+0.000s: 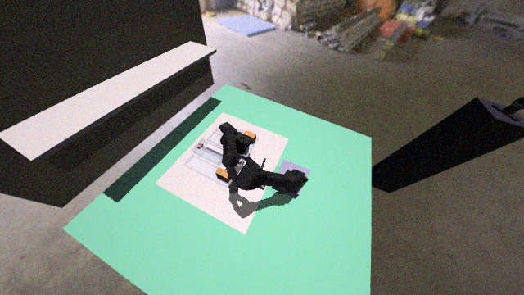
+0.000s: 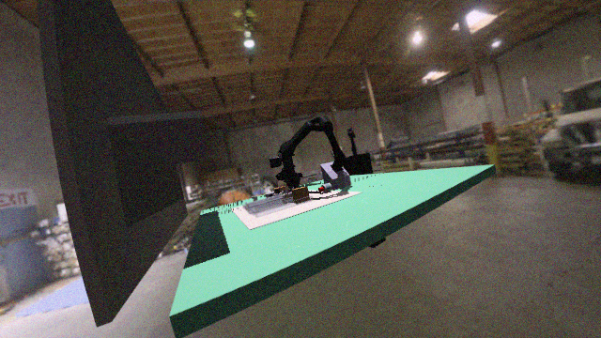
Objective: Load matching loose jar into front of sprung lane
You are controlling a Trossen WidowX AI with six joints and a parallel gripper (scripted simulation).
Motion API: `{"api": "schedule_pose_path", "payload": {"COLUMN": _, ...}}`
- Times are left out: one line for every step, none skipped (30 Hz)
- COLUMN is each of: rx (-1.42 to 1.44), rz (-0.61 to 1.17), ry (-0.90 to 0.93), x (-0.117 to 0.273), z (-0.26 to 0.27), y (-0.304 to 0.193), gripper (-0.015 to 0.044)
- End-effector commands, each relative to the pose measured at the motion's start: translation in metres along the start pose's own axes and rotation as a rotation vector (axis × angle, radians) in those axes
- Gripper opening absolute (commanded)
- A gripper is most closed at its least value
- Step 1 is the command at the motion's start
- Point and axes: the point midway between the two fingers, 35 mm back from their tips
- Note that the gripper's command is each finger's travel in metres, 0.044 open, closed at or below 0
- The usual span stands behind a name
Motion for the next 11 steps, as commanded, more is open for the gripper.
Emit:
{"api": "schedule_pose_path", "payload": {"rx": 0.005, "rz": -0.001, "ry": -0.004, "x": 0.003, "z": 0.0, "y": -0.006, "gripper": 0.0309}}
{"api": "schedule_pose_path", "payload": {"rx": 0.005, "rz": -0.001, "ry": -0.004, "x": 0.003, "z": 0.0, "y": -0.009, "gripper": 0.0309}}
{"api": "schedule_pose_path", "payload": {"rx": 0.005, "rz": -0.001, "ry": -0.004, "x": 0.003, "z": -0.001, "y": -0.013, "gripper": 0.0309}}
{"api": "schedule_pose_path", "payload": {"rx": 0.005, "rz": -0.001, "ry": -0.004, "x": 0.003, "z": -0.001, "y": -0.016, "gripper": 0.0309}}
{"api": "schedule_pose_path", "payload": {"rx": 0.004, "rz": -0.001, "ry": -0.004, "x": 0.003, "z": -0.001, "y": -0.019, "gripper": 0.0309}}
{"api": "schedule_pose_path", "payload": {"rx": 0.004, "rz": -0.001, "ry": -0.004, "x": 0.003, "z": -0.001, "y": -0.022, "gripper": 0.0309}}
{"api": "schedule_pose_path", "payload": {"rx": 0.004, "rz": 0.0, "ry": -0.004, "x": 0.003, "z": -0.002, "y": -0.026, "gripper": 0.0309}}
{"api": "schedule_pose_path", "payload": {"rx": 0.004, "rz": 0.0, "ry": -0.004, "x": 0.003, "z": -0.002, "y": -0.029, "gripper": 0.0309}}
{"api": "schedule_pose_path", "payload": {"rx": 0.004, "rz": 0.0, "ry": -0.004, "x": 0.004, "z": -0.002, "y": -0.032, "gripper": 0.0309}}
{"api": "schedule_pose_path", "payload": {"rx": 0.004, "rz": 0.0, "ry": -0.004, "x": 0.004, "z": -0.002, "y": -0.036, "gripper": 0.0309}}
{"api": "schedule_pose_path", "payload": {"rx": 0.003, "rz": 0.0, "ry": -0.004, "x": 0.004, "z": -0.002, "y": -0.039, "gripper": 0.0309}}
Point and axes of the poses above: the point midway between the two fingers, 35 mm back from their tips, its own x axis back along the fingers, its own z axis across the jaws, y = z × x, and after that the axes turned 2 degrees about -x, right-handed
